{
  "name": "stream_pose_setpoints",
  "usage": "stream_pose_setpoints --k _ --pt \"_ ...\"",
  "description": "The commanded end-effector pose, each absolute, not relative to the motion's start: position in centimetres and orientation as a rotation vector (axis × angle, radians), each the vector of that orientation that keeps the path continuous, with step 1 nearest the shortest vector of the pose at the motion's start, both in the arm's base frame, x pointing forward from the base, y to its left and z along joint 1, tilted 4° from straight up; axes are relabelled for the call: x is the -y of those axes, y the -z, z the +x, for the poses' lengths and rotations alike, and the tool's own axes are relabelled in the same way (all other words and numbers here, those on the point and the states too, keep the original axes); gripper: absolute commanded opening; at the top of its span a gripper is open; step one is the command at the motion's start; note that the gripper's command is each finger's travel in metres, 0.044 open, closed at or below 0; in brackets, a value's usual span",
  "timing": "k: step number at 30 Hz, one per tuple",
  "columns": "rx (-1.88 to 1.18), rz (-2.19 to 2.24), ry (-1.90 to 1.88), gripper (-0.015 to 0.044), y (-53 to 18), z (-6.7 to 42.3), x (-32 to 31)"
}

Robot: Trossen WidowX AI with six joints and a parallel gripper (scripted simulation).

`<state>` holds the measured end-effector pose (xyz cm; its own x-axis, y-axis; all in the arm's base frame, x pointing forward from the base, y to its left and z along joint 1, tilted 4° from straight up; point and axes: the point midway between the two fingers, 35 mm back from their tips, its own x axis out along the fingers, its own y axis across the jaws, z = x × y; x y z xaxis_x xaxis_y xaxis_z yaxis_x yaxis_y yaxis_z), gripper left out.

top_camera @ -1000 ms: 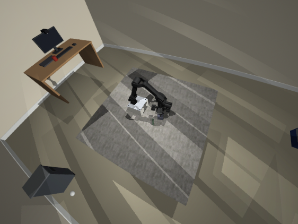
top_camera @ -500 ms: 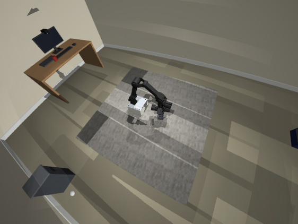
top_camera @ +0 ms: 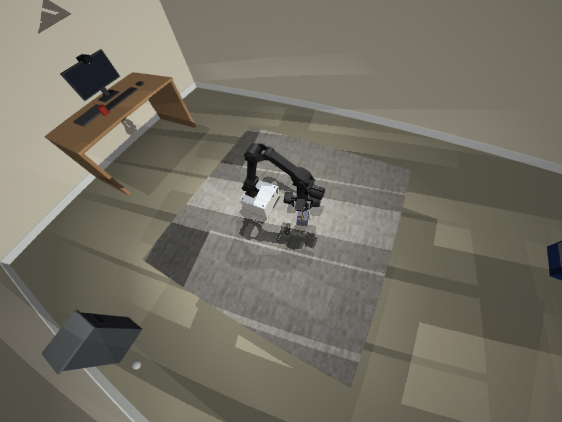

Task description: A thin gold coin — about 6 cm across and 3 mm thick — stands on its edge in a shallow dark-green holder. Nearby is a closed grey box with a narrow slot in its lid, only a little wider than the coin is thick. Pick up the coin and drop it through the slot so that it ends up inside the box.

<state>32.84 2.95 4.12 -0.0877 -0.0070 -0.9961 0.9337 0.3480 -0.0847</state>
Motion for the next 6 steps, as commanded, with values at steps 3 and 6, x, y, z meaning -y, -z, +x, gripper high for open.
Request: stream_pose_setpoints --k 3,6 --pt "-1.417 0.911 0.991 0.0440 -5.87 33.04 -2.97" --pt "-1.417 0.911 0.991 0.0440 -5.87 33.04 -2.97"
